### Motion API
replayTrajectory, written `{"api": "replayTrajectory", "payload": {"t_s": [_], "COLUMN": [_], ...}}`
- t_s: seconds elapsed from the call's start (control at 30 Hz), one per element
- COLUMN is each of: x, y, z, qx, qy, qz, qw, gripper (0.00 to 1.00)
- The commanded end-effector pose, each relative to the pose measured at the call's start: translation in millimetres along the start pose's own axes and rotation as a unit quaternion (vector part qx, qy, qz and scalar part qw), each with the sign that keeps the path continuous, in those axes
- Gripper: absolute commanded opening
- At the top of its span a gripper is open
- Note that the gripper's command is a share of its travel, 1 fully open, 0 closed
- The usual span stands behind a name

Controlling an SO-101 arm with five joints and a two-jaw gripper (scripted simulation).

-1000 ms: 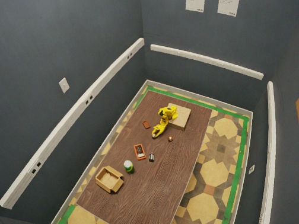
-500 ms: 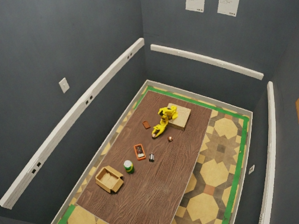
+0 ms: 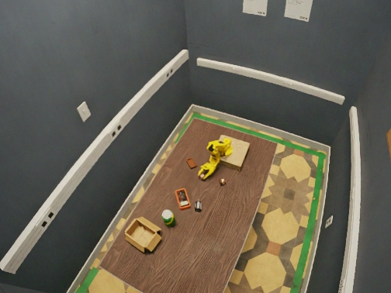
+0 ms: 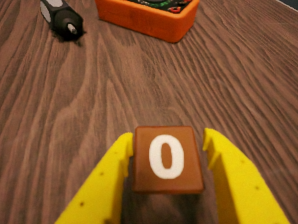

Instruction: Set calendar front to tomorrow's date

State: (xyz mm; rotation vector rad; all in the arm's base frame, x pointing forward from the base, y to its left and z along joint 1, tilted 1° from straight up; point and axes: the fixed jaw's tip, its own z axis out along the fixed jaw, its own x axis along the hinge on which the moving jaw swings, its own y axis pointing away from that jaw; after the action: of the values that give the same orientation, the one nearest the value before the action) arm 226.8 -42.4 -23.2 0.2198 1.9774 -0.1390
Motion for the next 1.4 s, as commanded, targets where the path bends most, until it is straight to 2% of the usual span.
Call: {"api": "replayTrajectory", "payload": {"t_s": [0.0, 0.37, 0.77, 0.93, 1.1, 1.17, 1.37], "x": [0.1, 0.1, -0.3, -2.4, -5.3, -5.3, -7.3], "y": [-1.2, -1.2, -1.1, -1.0, -0.8, -0.8, -0.8], "z": [0.7, 0.7, -1.0, -9.6, -24.5, -24.5, -42.6], "qx": [0.002, 0.002, 0.002, 0.002, 0.004, 0.004, 0.008], "qy": [-0.003, -0.003, -0.001, 0.008, 0.022, 0.022, 0.040], "qz": [0.007, 0.007, 0.013, 0.043, 0.093, 0.093, 0.151], "qw": [1.000, 1.000, 1.000, 0.999, 0.995, 0.995, 0.988], "gripper": [0.27, 0.35, 0.36, 0.36, 0.36, 0.36, 0.36]}}
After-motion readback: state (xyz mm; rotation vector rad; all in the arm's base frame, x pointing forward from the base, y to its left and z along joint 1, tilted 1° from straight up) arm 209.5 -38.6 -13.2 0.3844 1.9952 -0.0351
